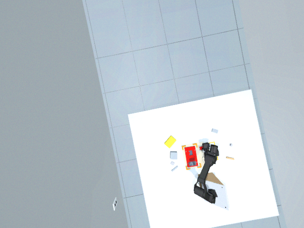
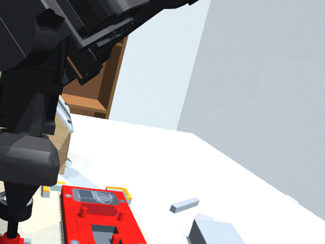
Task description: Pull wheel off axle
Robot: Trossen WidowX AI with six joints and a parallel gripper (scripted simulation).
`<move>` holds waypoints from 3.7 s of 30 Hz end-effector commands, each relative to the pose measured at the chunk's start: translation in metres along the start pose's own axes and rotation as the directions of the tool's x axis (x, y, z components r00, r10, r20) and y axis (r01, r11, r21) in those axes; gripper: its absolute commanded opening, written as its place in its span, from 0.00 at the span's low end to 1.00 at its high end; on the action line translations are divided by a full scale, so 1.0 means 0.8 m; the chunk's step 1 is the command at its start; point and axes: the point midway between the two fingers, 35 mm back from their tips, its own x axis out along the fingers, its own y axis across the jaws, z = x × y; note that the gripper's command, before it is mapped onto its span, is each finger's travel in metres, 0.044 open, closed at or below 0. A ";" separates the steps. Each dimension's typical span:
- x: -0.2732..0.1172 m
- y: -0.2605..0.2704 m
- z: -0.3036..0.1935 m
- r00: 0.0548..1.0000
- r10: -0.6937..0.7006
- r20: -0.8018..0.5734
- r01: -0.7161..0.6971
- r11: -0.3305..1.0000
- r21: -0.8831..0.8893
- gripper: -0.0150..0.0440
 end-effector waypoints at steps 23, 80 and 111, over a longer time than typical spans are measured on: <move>-0.041 -0.015 0.031 1.000 -0.001 0.006 0.001 1.000 0.005 0.25; 0.077 -0.074 0.130 1.000 -0.002 0.008 0.002 1.000 -0.005 0.61; -0.055 -0.177 0.088 1.000 -0.005 0.008 0.005 1.000 0.001 1.00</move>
